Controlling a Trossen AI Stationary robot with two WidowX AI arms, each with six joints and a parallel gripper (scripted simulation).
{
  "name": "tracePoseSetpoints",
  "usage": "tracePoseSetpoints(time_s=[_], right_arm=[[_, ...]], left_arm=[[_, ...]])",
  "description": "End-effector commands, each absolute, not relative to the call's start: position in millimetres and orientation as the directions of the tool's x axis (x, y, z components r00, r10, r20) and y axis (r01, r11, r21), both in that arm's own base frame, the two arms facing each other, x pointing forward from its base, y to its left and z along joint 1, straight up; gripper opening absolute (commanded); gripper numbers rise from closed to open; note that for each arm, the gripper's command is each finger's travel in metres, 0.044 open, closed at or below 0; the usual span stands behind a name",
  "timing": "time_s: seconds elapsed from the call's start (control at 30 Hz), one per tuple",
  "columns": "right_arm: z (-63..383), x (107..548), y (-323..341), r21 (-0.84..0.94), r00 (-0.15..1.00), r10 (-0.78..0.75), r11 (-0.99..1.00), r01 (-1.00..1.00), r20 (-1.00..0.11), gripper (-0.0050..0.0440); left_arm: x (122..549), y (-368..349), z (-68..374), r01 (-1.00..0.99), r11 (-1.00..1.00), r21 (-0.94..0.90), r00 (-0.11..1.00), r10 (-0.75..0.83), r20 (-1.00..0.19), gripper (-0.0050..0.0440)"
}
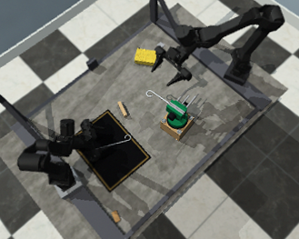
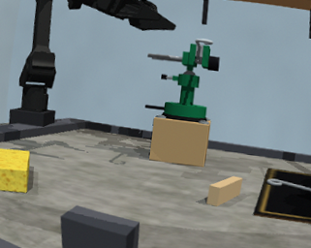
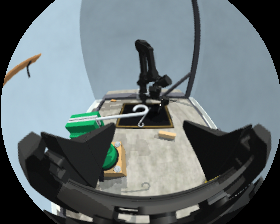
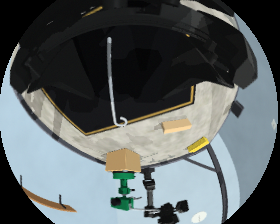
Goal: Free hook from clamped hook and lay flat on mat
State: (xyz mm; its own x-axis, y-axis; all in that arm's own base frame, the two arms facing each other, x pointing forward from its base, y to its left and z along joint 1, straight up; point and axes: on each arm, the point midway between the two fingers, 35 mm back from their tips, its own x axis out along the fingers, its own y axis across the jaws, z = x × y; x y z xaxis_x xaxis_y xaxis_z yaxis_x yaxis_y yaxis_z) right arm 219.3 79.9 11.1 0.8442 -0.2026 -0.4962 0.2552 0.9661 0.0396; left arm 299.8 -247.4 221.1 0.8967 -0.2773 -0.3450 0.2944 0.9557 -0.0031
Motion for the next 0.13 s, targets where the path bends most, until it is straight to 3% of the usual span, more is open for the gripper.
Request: tracePoseSetpoints(time_s=[0.0, 0.1], right_arm=[[22.8, 214.4, 87.5, 0.064, 0.852, -0.196, 0.964, 0.258, -0.486, 0.044], [29.7, 205.9, 88.6, 0.061, 0.853, -0.199, 0.964, 0.259, -0.483, 0.044]], left_arm=[[299.9, -246.9, 232.1, 0.292, 0.956, -0.016, 0.904, -0.282, -0.321, 0.044], [299.9, -246.9, 232.1, 0.292, 0.956, -0.016, 0.904, -0.282, -0.321, 0.044]])
